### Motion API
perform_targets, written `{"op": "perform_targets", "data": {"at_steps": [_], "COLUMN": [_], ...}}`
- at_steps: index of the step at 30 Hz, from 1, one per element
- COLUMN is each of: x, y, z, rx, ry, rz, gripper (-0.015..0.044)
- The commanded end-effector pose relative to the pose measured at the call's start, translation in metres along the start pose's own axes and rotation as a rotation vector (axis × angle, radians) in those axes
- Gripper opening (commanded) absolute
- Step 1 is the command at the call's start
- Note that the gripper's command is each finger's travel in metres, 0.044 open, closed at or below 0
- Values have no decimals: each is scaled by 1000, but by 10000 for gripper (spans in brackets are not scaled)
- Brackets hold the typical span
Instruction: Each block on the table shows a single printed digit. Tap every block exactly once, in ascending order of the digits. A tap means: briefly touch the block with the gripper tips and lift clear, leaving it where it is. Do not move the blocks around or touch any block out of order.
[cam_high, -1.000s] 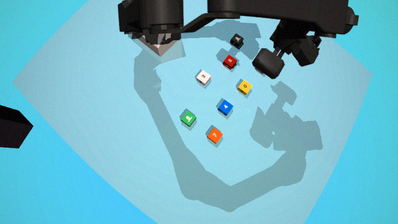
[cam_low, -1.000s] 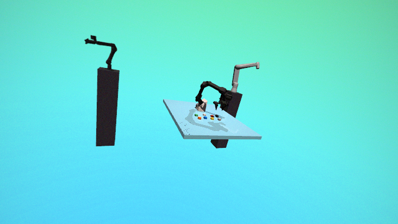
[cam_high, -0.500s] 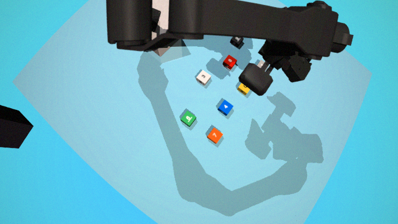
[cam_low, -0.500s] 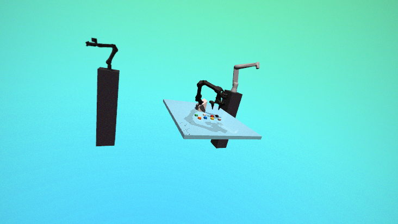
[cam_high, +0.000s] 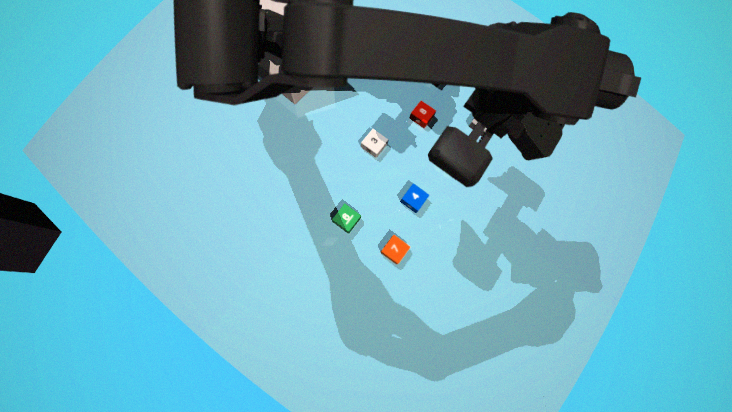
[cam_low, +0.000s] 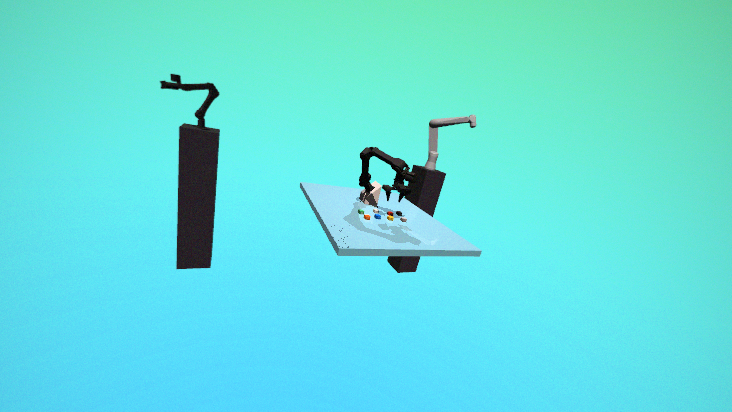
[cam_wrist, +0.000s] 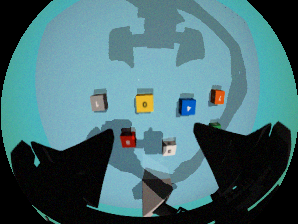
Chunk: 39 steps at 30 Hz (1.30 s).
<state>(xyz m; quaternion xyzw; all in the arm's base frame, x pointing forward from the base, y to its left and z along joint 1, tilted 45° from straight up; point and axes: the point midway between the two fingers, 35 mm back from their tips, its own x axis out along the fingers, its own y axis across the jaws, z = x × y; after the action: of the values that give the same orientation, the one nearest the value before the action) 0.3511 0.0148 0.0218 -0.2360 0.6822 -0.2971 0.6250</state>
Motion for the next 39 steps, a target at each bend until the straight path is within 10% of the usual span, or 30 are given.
{"op": "perform_targets", "data": {"at_steps": [1, 27, 39], "x": [-1, 0, -2], "y": [-54, -76, -170], "z": [-8, -15, 3], "rx": [15, 15, 16], "ry": [-5, -4, -4], "rz": [-3, -7, -11], "gripper": [400, 400, 400]}}
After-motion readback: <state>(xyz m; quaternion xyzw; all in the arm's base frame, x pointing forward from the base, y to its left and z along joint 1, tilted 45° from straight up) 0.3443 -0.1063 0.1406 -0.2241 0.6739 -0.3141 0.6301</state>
